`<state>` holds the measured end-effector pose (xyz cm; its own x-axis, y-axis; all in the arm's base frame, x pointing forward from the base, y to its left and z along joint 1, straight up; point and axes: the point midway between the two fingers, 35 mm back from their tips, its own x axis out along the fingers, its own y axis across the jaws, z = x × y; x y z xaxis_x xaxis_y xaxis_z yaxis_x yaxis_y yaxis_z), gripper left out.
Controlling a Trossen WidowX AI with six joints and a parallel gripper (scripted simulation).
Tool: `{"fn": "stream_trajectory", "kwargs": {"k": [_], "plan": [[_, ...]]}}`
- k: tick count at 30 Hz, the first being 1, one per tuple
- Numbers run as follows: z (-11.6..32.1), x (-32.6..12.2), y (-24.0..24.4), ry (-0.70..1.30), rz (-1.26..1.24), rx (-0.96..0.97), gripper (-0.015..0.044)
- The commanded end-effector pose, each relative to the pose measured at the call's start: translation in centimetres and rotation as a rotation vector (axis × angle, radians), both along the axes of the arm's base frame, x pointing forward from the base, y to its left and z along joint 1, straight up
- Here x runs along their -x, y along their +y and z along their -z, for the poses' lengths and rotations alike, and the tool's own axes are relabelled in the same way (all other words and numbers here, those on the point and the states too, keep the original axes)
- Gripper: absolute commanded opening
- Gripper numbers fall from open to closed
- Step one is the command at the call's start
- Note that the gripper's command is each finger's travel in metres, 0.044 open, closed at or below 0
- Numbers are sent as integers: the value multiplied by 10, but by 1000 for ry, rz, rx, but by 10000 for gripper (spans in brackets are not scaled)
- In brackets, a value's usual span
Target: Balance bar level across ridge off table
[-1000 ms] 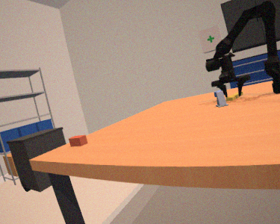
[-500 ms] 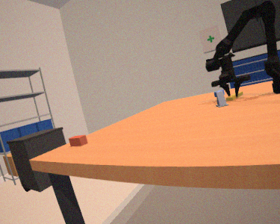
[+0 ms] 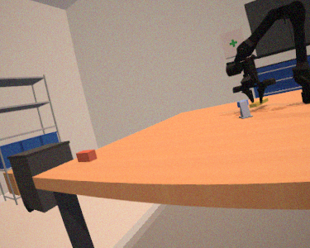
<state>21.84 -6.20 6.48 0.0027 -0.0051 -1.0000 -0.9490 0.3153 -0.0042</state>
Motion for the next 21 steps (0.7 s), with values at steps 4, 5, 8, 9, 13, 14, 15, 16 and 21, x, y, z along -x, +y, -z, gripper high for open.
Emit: {"fn": "stream_trajectory", "kwargs": {"k": [4, 5, 8, 9, 13, 14, 15, 16, 21], "plan": [[-22, -4, -1, -19, -2, 4, 0], [-25, -4, -1, -19, -2, 4, 0], [-32, -4, -1, -19, -2, 4, 0], [-35, -4, -1, -19, -2, 3, 0], [-45, -4, -1, -19, -3, 3, 0], [-48, -4, -1, -19, -3, 3, 0], [-50, -4, -1, -19, -3, 3, 0], [-53, -4, -1, -19, -3, 3, 0], [-66, -2, 0, -19, -3, 2, 0]]}}
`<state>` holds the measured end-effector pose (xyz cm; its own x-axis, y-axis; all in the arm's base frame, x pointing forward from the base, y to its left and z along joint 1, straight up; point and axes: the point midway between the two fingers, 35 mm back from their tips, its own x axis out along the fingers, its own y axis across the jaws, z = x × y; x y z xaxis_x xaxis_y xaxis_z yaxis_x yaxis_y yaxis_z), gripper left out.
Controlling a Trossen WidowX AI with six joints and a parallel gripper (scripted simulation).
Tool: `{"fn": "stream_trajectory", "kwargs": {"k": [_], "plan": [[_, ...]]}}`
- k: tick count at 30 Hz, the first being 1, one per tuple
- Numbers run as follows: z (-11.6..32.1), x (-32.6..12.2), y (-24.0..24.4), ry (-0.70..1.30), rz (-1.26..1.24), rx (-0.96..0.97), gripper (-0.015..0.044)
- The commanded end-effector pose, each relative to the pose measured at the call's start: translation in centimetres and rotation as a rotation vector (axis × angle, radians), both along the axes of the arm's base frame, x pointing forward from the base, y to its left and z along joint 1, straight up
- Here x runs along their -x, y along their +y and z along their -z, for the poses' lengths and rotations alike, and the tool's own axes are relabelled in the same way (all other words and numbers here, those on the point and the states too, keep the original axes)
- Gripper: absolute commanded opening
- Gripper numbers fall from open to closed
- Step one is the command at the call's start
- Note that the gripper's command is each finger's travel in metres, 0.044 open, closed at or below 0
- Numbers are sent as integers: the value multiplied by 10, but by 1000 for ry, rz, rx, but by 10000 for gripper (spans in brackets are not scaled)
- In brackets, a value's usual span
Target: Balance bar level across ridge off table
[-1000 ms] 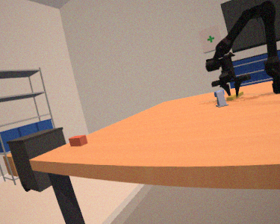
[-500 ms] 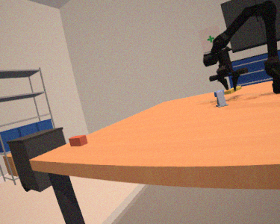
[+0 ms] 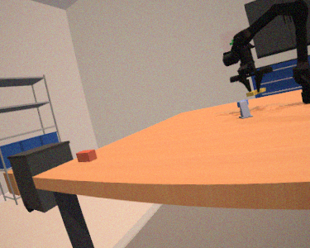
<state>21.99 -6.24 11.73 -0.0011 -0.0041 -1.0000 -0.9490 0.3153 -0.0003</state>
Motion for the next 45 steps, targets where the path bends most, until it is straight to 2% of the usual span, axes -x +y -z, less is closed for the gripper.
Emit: {"fn": "stream_trajectory", "kwargs": {"k": [1, 16, 45], "plan": [[-16, 0, 0, -22, -3, 3, 0], [-43, 2, 6, -22, -23, 2, 0], [-47, -40, 95, -25, -385, -3, 0]]}}
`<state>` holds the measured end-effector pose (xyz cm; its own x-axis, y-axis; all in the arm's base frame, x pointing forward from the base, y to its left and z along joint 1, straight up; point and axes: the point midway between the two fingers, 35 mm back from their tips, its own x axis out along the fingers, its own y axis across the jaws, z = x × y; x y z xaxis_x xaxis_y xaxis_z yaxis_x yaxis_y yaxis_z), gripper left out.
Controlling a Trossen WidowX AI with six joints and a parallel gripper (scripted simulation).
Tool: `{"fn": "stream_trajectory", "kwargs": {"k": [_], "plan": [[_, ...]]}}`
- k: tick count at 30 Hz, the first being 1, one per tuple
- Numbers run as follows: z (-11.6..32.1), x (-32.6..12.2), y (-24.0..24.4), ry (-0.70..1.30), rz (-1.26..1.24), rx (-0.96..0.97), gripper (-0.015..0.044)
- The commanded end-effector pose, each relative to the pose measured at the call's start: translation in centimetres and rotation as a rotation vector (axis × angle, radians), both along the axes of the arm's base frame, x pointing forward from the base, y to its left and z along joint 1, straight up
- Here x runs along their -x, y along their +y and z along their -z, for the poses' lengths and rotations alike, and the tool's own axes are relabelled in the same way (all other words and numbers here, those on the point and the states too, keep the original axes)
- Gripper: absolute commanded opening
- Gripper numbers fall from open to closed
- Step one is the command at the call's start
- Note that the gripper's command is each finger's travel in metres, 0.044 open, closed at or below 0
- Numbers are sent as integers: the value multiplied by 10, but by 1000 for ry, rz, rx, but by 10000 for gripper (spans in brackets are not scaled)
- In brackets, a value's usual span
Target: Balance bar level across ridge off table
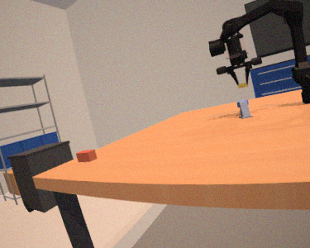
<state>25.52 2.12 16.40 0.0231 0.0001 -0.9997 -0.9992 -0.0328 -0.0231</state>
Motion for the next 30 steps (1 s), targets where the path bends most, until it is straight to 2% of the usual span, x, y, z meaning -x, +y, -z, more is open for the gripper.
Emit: {"fn": "stream_trajectory", "kwargs": {"k": [1, 23, 30], "plan": [[0, -6, 15, -1, -44, -2, 0], [0, -1, 99, -2, -319, -3, 0], [3, 2, 104, -2, -337, -4, 0]]}}
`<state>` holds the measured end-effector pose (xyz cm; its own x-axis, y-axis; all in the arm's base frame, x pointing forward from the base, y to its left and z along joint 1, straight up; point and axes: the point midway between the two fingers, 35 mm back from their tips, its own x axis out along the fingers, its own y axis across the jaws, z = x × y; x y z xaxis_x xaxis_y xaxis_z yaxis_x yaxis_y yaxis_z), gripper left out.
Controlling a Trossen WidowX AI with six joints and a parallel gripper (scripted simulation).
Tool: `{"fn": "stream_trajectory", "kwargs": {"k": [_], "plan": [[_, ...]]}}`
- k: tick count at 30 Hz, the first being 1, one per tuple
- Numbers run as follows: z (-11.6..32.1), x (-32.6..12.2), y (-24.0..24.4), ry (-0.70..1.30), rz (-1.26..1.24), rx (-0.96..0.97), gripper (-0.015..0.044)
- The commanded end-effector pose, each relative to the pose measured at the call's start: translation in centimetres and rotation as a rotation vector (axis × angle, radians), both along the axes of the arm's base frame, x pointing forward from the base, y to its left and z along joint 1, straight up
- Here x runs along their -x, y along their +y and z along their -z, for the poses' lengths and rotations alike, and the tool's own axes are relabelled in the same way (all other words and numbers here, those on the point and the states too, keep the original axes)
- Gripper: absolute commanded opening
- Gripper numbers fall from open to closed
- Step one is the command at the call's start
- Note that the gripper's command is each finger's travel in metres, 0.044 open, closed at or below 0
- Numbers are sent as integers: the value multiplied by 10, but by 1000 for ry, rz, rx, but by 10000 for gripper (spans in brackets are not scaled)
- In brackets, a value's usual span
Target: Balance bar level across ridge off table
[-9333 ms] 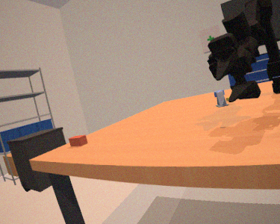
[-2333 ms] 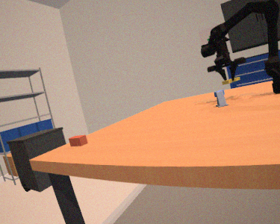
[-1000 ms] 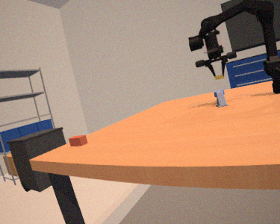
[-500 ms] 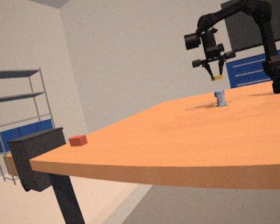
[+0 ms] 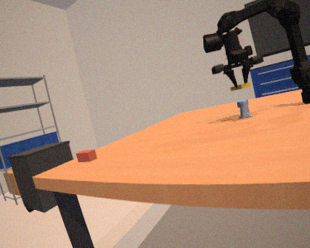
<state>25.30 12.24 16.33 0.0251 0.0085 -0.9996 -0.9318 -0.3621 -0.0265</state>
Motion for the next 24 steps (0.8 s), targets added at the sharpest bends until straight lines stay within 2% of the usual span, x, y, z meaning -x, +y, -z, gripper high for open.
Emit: {"fn": "stream_trajectory", "kwargs": {"k": [1, 24], "plan": [[4, -1, 3, 2, 1, -3, 0], [41, 0, 3, 2, 0, -3, 0]]}}
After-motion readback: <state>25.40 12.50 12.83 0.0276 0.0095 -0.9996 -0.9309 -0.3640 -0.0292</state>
